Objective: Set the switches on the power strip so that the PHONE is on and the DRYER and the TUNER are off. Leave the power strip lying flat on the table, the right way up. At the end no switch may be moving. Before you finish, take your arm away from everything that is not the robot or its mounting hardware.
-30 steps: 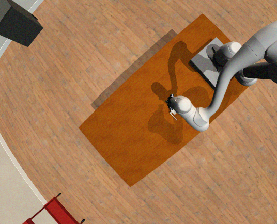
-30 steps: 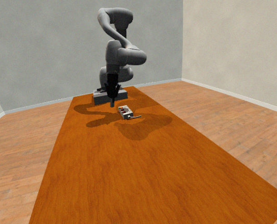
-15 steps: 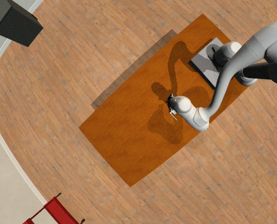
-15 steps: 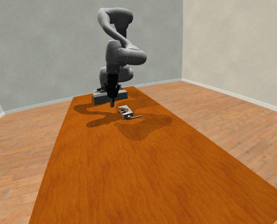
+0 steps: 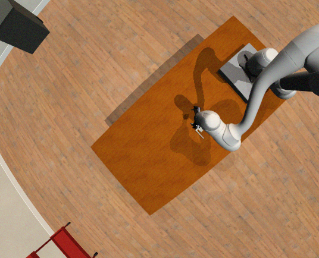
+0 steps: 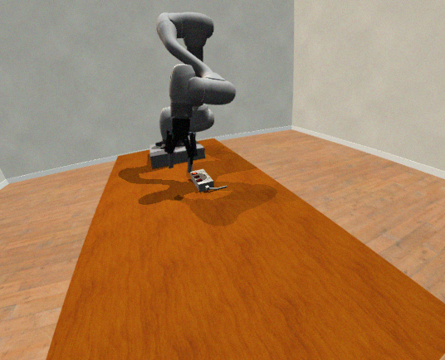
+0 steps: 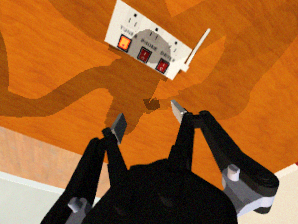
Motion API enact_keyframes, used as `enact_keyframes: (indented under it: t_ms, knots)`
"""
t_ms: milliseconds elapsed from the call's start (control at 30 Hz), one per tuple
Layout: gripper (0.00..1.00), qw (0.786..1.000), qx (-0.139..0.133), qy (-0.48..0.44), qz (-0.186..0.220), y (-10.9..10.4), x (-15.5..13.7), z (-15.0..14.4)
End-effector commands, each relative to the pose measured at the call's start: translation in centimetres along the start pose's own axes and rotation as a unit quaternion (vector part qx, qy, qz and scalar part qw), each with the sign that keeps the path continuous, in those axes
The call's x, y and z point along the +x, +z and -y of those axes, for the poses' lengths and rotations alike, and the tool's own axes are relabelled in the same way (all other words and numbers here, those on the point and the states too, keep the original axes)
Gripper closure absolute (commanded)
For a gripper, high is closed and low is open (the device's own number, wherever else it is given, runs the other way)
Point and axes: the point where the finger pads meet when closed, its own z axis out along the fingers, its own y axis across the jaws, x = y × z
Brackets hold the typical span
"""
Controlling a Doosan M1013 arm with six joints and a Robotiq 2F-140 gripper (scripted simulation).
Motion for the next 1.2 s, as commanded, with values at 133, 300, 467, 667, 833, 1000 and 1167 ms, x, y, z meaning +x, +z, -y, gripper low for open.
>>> enact_keyframes:
  t_ms: [133,300,467,667,833,1000,1167]
  knots:
    - [0.00,1.000,-0.001,-0.002,-0.001,-0.2,0.0,-0.1]
    - [0.00,1.000,-0.001,-0.002,-0.001,-0.2,0.0,-0.1]
    - [0.00,1.000,-0.001,-0.003,-0.003,-0.2,0.1,-0.1]
    - [0.00,0.992,-0.017,-0.058,-0.108,0.1,3.9,-1.1]
    - [0.00,0.979,-0.049,-0.099,-0.174,-0.5,6.2,-2.6]
    - [0.00,0.978,-0.050,-0.100,-0.176,-0.5,6.3,-2.7]
    - [0.00,0.978,-0.050,-0.100,-0.176,-0.5,6.3,-2.7]
